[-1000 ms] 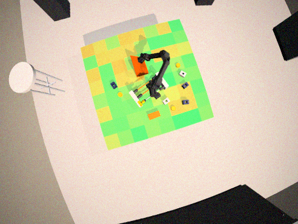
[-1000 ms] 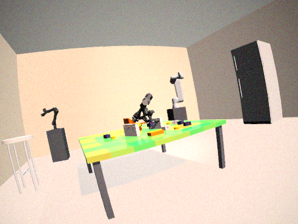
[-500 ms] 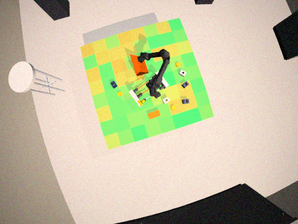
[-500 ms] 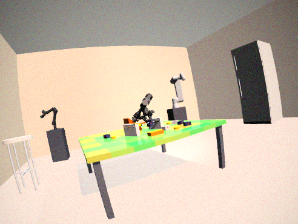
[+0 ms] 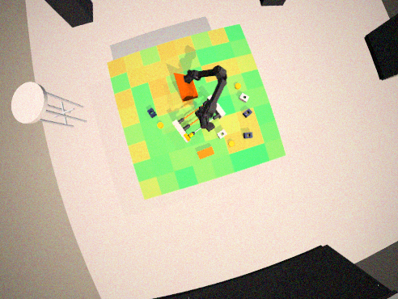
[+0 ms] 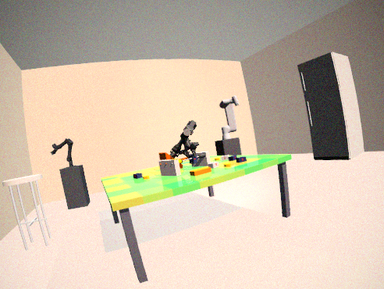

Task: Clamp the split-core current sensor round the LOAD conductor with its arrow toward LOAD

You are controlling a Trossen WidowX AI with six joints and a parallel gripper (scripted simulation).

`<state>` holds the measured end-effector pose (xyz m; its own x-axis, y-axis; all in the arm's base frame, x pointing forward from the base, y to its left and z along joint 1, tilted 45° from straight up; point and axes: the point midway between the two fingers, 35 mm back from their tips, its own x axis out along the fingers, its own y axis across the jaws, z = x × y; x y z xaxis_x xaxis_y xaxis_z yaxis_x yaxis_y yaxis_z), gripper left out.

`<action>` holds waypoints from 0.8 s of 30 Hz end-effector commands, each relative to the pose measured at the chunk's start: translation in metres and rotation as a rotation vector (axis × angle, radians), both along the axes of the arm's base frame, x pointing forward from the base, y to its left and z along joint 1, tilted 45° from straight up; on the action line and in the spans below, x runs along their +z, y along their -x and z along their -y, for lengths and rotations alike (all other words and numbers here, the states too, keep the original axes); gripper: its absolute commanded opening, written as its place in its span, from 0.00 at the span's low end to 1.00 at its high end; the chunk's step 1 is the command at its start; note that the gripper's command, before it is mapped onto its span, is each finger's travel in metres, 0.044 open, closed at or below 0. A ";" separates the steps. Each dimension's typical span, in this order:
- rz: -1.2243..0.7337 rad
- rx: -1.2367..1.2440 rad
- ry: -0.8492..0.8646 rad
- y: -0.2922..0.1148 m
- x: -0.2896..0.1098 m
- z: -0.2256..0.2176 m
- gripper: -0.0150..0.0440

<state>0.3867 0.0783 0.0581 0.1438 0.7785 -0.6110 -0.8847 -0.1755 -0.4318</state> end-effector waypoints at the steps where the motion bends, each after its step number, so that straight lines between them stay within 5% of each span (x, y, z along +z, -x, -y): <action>1: -0.002 -0.001 -0.004 0.001 -0.002 -0.003 0.25; 11: 0.002 0.000 0.000 0.000 0.000 0.000 0.70; 24: 0.002 0.000 0.000 0.000 0.000 0.000 0.70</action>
